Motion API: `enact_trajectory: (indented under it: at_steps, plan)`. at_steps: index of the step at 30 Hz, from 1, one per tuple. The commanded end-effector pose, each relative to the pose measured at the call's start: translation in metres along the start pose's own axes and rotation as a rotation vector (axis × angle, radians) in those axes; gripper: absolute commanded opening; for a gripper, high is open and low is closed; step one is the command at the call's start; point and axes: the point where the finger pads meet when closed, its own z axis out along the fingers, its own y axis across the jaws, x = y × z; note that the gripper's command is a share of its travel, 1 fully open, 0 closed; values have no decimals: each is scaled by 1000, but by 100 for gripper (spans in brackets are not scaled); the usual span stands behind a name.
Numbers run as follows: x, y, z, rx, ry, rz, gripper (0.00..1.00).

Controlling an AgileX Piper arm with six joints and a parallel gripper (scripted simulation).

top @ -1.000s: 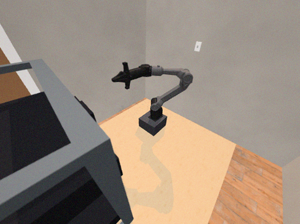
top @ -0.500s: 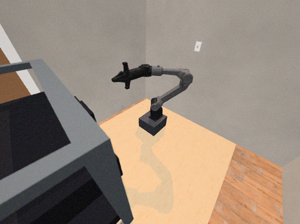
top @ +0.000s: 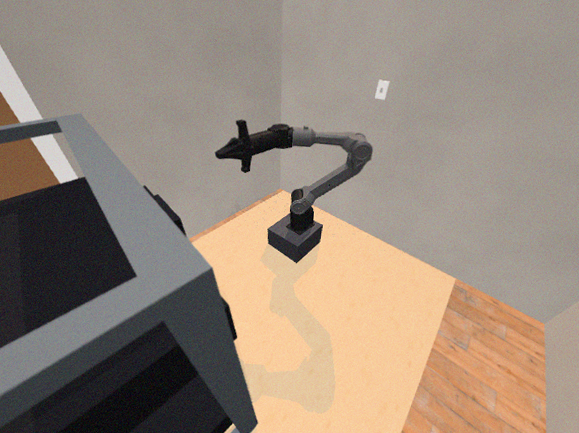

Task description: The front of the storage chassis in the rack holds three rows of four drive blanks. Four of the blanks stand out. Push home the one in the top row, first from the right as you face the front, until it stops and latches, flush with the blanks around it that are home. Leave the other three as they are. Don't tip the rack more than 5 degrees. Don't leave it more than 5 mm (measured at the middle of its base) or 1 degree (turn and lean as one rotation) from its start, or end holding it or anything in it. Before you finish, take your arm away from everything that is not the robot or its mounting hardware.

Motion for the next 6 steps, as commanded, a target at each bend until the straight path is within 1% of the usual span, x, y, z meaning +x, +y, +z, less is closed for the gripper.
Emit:
enact_trajectory:
  at_steps: [1, 6]
  plan:
    - [-1, 0, 0, 1, -1, 1, 0]
    - [-1, 0, 0, 1, -1, 1, 0]
